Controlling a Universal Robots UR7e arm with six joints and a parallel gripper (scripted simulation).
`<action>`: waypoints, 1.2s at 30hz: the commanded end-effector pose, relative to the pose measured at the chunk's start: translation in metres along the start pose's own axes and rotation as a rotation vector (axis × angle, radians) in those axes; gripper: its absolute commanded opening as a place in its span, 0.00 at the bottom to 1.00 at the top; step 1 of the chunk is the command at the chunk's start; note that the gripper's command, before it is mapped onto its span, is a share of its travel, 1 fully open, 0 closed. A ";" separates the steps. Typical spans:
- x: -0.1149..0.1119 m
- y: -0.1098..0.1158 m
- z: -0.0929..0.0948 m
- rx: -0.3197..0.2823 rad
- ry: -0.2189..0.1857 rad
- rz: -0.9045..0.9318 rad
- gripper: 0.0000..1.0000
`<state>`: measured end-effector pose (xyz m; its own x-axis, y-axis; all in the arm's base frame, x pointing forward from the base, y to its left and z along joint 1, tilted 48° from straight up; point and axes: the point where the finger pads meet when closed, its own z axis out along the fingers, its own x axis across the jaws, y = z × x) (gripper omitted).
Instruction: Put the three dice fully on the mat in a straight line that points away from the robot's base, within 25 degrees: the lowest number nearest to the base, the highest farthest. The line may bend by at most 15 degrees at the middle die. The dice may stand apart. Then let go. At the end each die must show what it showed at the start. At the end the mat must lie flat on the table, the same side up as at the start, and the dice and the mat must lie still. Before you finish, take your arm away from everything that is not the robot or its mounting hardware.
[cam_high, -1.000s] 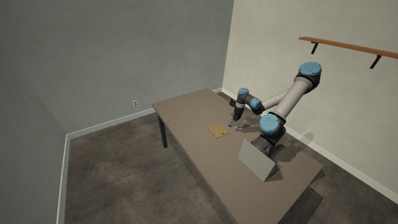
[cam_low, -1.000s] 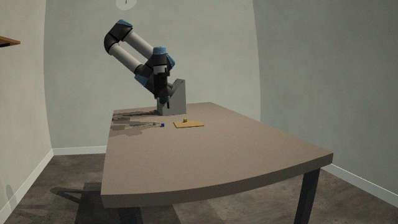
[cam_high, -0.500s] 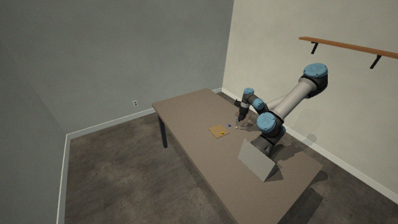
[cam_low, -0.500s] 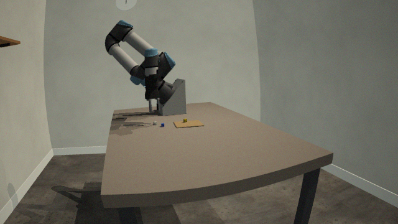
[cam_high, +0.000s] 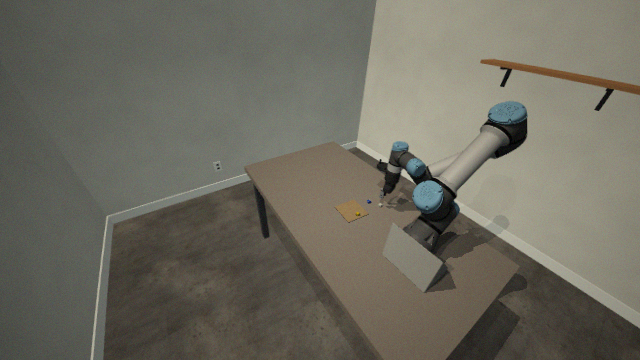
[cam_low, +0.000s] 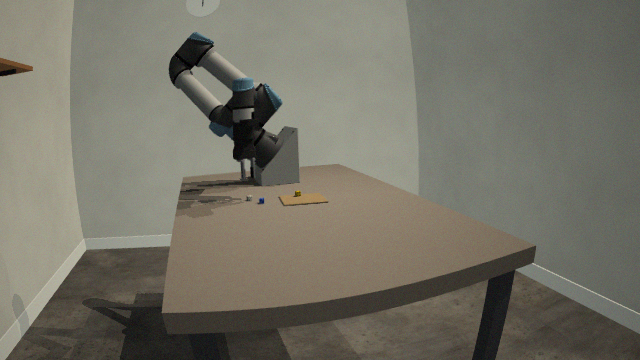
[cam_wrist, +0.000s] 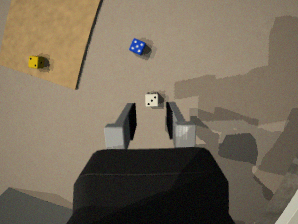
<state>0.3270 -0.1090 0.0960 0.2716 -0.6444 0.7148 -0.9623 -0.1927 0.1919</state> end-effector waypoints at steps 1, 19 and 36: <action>0.000 0.000 0.000 0.001 0.000 0.000 0.64; 0.000 0.000 0.000 0.001 0.000 0.000 0.64; 0.000 0.000 0.009 0.001 0.000 0.000 0.64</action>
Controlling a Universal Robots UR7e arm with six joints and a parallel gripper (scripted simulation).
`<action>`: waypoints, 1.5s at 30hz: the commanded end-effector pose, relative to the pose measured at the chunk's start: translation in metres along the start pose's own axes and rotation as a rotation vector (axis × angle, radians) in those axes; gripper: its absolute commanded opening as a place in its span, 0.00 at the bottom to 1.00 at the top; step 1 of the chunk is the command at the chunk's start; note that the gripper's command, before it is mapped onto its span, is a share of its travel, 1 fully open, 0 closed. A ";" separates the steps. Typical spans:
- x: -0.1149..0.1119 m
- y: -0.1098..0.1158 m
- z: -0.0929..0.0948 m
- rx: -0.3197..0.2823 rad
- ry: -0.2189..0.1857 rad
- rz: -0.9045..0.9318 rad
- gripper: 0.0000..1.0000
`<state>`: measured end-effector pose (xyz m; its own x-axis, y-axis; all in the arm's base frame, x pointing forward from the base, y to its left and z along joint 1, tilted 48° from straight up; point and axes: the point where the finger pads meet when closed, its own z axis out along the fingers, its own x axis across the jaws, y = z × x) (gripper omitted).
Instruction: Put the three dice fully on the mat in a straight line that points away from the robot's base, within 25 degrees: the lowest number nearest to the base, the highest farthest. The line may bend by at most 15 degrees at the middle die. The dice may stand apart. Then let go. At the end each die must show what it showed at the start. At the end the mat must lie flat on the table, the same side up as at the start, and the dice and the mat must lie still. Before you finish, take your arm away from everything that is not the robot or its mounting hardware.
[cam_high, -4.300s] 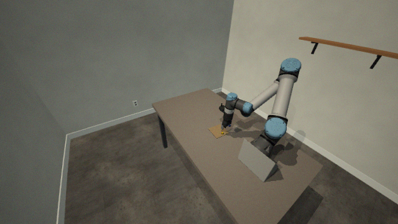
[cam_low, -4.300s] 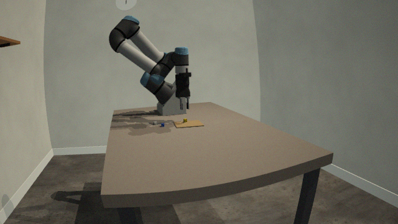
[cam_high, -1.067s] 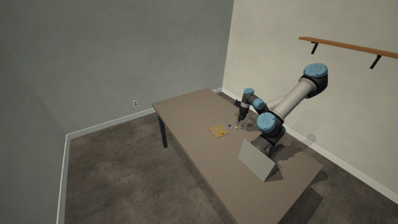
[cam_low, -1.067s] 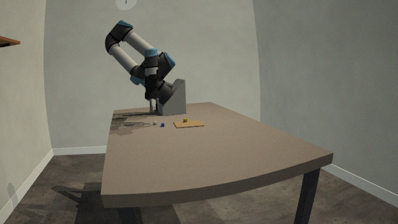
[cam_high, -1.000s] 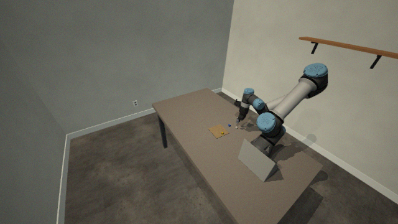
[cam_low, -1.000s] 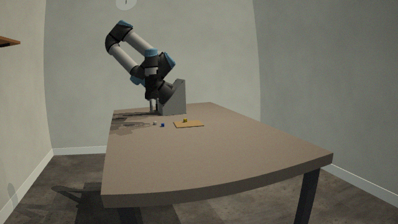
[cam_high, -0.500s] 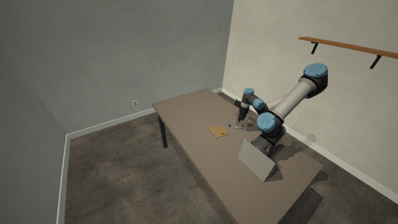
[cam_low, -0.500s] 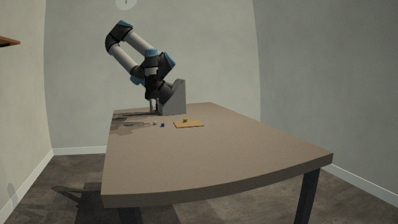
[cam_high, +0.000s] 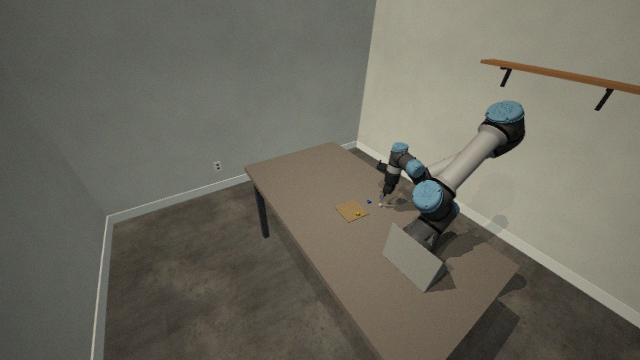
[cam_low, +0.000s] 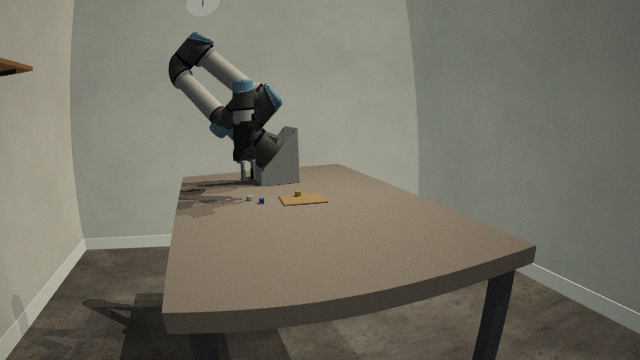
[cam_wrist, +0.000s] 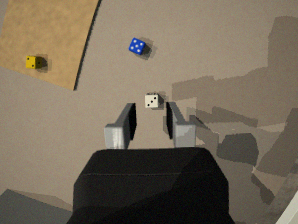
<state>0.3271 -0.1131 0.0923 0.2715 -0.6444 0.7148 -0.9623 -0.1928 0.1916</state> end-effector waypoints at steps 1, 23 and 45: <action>0.000 0.000 0.003 0.000 0.000 0.000 0.64; 0.000 0.000 0.032 0.000 0.000 0.000 0.64; 0.000 0.000 0.047 0.000 0.000 0.000 0.64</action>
